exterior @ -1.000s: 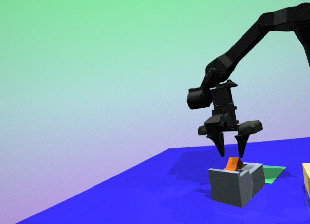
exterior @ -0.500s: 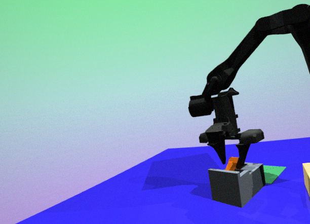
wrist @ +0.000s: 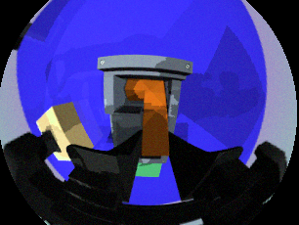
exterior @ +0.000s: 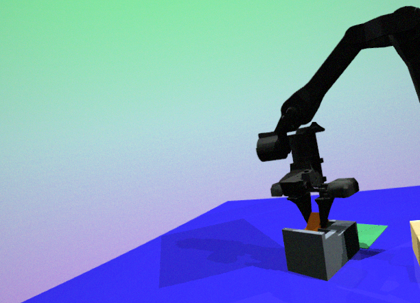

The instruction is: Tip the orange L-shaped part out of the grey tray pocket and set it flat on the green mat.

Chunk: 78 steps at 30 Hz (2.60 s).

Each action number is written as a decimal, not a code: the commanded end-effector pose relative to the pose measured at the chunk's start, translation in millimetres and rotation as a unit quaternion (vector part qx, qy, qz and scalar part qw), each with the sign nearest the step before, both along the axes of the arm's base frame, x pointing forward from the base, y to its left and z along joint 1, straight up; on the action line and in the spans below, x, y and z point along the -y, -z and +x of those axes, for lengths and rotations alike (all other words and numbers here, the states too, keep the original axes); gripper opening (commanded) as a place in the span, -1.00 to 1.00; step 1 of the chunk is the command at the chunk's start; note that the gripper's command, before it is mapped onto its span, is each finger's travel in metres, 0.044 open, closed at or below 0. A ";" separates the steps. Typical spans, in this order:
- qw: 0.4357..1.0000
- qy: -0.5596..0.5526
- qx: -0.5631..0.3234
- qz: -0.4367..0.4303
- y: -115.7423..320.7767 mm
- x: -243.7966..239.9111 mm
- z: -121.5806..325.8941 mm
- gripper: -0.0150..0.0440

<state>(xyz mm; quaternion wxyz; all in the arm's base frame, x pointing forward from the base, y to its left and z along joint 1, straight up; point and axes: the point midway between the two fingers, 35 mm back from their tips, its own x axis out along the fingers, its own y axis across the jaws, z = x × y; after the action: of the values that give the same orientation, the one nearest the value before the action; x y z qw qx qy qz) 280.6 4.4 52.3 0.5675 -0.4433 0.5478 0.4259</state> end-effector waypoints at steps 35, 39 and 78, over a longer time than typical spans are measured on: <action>1.000 -0.002 0.000 0.000 -31.9 -0.1 -1.4 -0.49; 1.000 -0.003 -0.001 0.000 -38.1 -0.1 -1.7 -0.49; 1.000 -0.003 -0.001 0.000 -88.2 0.5 -3.8 -0.49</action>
<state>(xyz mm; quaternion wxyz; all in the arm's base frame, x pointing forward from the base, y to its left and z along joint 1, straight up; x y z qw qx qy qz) 276.1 3.7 136.9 0.5644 -0.4437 0.5502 0.4264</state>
